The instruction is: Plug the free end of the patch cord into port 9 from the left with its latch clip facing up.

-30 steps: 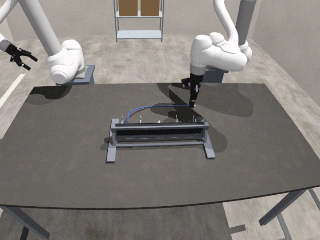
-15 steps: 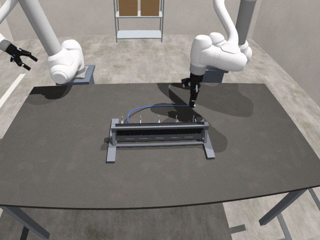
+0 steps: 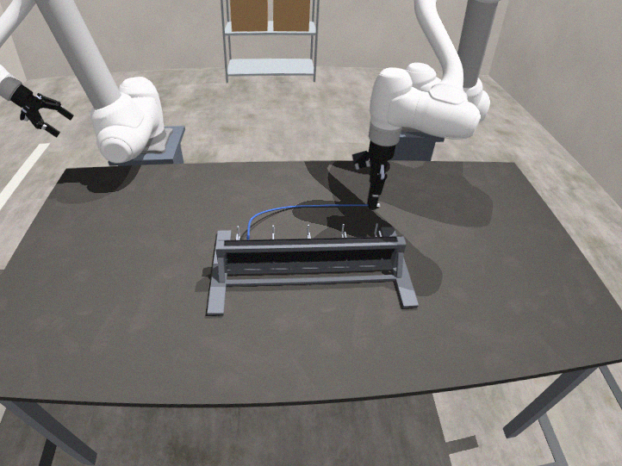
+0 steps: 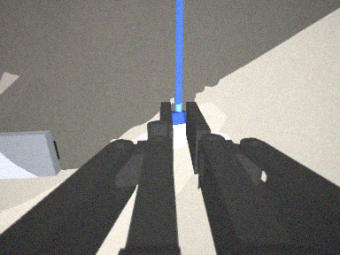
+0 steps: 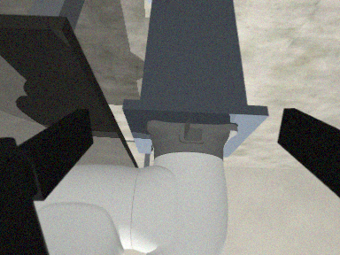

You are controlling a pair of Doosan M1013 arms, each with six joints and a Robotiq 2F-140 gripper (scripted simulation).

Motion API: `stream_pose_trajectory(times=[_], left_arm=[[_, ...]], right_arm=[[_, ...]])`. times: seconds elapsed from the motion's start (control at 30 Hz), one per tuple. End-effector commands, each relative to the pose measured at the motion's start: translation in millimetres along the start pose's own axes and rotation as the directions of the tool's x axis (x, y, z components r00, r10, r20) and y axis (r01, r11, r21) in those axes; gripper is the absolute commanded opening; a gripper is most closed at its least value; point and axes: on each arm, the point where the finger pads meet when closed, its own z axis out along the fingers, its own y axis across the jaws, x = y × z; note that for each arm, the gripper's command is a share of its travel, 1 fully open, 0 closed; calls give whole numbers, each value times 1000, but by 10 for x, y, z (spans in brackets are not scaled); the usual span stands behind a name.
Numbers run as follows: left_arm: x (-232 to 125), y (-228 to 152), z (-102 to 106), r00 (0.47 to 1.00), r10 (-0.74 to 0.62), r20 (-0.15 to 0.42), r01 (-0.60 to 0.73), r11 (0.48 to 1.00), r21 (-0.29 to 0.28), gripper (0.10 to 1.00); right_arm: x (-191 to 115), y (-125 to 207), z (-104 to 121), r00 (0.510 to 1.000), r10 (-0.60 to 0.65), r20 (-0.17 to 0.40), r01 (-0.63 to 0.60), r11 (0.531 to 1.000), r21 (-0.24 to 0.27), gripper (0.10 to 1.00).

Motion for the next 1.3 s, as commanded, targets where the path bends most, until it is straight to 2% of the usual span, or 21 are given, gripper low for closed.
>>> stream_pose_trajectory(times=[0.0, 0.53, 1.27], left_arm=[[1, -5, -9, 1000, 0, 0, 0, 1000, 1, 99], [1, -5, -77, 1000, 0, 0, 0, 1000, 1, 99], [1, -5, -408, 1000, 0, 0, 0, 1000, 1, 99]], right_arm=[[0, -1, -4, 1000, 0, -1, 0, 1000, 0, 1000], [0, -1, -4, 1000, 0, -1, 0, 1000, 0, 1000], [0, -1, -4, 1000, 0, -1, 0, 1000, 0, 1000]])
